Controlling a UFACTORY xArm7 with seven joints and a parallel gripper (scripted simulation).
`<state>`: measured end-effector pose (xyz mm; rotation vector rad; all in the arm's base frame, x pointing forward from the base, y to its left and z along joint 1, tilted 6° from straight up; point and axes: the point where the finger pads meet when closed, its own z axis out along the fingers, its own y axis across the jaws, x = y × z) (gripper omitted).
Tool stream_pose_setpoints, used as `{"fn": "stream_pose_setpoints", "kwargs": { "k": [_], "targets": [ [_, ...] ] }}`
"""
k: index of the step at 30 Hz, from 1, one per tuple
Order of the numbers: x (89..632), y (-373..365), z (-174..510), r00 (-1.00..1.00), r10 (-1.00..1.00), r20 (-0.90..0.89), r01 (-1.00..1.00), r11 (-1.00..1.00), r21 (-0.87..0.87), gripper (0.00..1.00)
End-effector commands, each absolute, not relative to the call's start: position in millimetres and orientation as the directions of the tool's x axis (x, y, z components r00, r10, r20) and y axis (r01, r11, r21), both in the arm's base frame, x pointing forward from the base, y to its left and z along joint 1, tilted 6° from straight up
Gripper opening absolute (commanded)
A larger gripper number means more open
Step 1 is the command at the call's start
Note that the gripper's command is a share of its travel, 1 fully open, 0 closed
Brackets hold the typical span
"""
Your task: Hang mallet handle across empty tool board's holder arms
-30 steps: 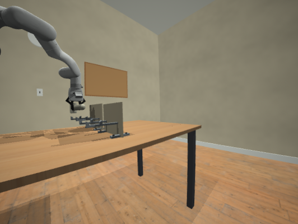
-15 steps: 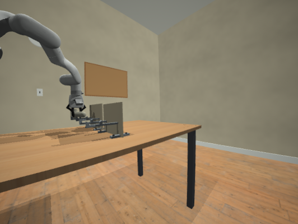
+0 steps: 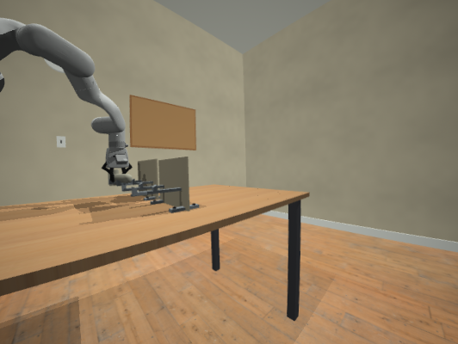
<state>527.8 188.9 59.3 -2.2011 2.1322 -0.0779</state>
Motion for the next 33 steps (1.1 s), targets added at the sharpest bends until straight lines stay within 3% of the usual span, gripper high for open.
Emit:
{"fn": "stream_pose_setpoints", "kwargs": {
  "k": [1, 6, 7, 33],
  "targets": [
    [529.2, 189.7, 61.2, 0.033, -0.999, -0.018, -0.995, -0.031, -0.095, 0.0],
    [529.2, 189.7, 61.2, 0.033, -0.999, -0.018, -0.995, -0.031, -0.095, 0.0],
    [529.2, 189.7, 61.2, 0.033, -0.999, -0.018, -0.995, -0.031, -0.095, 1.0],
    [529.2, 189.7, 61.2, 0.033, -0.999, -0.018, -0.995, -0.031, -0.095, 1.0]
  ]
}}
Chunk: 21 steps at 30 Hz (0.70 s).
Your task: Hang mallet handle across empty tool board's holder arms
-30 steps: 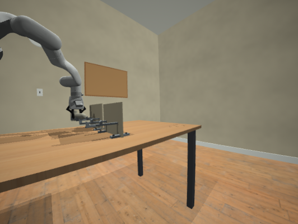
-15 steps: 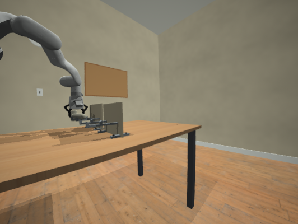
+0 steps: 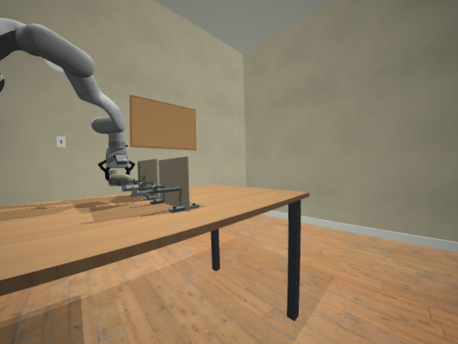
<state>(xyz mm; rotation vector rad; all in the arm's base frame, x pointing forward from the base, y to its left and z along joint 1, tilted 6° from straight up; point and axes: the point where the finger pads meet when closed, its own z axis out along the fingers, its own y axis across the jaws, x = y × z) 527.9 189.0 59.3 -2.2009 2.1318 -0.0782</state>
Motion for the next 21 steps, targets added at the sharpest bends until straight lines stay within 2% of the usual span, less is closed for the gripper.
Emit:
{"fn": "stream_pose_setpoints", "kwargs": {
  "k": [1, 8, 18, 21],
  "targets": [
    [529, 190, 61, 0.033, -0.999, -0.018, -0.995, -0.031, -0.095, 1.0],
    [529, 190, 62, 0.033, -0.999, -0.018, -0.995, -0.031, -0.095, 1.0],
    [521, 188, 157, 0.032, -0.999, -0.018, -0.995, -0.03, -0.095, 1.0],
    [520, 188, 160, 0.032, -0.999, -0.018, -0.995, -0.031, -0.095, 1.0]
  ]
}}
